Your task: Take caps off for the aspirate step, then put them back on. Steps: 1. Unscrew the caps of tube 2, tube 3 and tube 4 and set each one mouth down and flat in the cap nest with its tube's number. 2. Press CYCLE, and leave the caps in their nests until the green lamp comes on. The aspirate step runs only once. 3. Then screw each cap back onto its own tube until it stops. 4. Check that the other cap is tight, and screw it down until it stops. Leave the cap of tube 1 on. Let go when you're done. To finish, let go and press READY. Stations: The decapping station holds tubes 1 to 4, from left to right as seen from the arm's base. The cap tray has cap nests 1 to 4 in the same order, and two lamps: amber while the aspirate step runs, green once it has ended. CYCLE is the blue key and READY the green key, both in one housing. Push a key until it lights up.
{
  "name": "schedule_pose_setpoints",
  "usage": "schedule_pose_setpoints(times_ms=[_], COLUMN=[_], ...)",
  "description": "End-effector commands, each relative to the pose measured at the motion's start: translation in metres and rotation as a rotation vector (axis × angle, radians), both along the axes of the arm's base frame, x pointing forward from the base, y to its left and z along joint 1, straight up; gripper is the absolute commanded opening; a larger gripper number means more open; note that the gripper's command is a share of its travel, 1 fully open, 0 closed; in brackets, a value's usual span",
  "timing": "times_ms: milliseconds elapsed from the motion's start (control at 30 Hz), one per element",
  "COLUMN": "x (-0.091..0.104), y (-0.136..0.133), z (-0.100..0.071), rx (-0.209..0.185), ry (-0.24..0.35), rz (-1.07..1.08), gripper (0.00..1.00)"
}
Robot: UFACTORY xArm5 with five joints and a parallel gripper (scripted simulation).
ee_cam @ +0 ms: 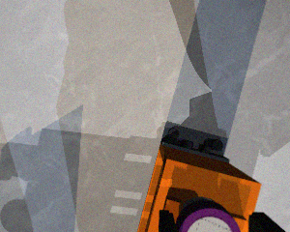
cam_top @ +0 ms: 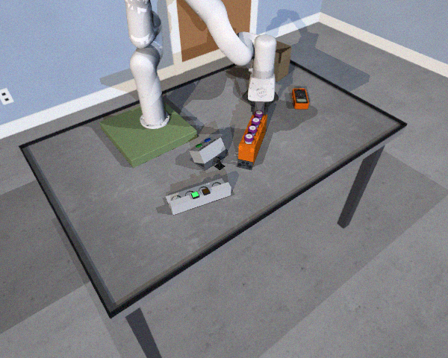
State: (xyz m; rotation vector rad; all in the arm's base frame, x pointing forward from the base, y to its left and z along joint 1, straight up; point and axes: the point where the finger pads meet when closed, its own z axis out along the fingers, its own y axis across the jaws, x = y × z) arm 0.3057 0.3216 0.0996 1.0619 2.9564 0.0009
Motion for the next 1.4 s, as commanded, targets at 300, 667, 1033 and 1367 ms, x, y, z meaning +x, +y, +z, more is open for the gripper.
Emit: schedule_pose_setpoints(times_ms=[300, 667, 1033, 1367], x=[0.0006, 0.0006, 0.0006, 0.0006], y=[0.0006, 0.0007, 0.0007, 0.0007], z=[-0.0046, -0.0091, -0.0091, -0.0091], rx=[0.003, 0.003, 0.003, 0.003], ry=[-0.001, -0.001, -0.001, -0.001], rz=[0.000, 0.000, 0.000, -0.040], gripper=[0.46, 0.46, 0.00, 0.00])
